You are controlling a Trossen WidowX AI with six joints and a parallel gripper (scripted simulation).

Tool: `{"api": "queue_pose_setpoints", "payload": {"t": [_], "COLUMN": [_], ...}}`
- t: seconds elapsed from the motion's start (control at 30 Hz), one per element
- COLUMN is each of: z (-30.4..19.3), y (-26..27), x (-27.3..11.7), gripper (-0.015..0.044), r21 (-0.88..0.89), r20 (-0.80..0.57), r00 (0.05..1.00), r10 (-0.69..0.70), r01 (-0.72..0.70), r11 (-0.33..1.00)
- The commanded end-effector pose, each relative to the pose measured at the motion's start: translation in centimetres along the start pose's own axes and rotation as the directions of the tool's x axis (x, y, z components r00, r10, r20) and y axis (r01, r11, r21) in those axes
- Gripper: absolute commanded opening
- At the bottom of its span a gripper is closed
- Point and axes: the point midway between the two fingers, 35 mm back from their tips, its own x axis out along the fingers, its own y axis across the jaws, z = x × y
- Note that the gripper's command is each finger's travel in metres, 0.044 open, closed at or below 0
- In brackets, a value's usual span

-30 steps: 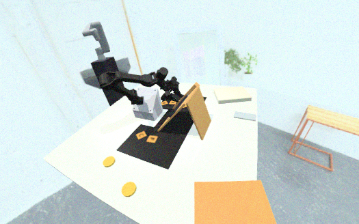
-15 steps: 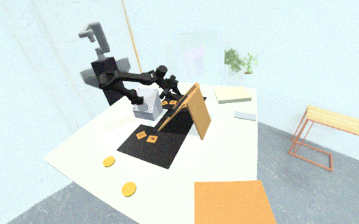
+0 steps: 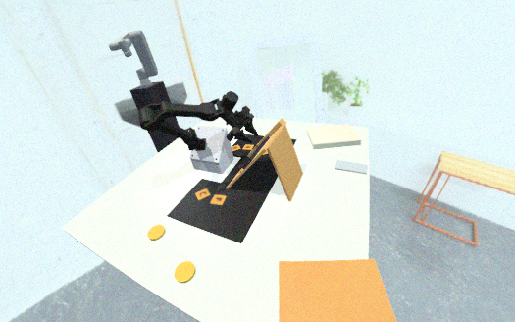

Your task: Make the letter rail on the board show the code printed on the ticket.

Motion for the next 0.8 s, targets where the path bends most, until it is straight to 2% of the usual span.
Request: {"api": "queue_pose_setpoints", "payload": {"t": [0.0,0.03,0.4,0.67,0.77], "z": [-0.01,-0.01,0.00,0.00,0.46], "y": [-0.21,-0.25,-0.06,-0.06,0.16], "x": [-0.25,-0.30,-0.13,-0.13,0.28], "gripper": [0.0295,0.0295,0.0006,0.0000,0.0000], "r21": [0.002,0.002,0.000,0.000,0.001], "r20": [-0.001,-0.001,0.000,0.000,-0.046], "r00": [1.000,1.000,1.000,1.000,0.999], "r10": [-0.006,-0.006,0.000,0.000,0.015], "r01": [0.006,0.006,0.000,0.000,-0.015], "r11": [1.000,1.000,1.000,1.000,1.000]}}
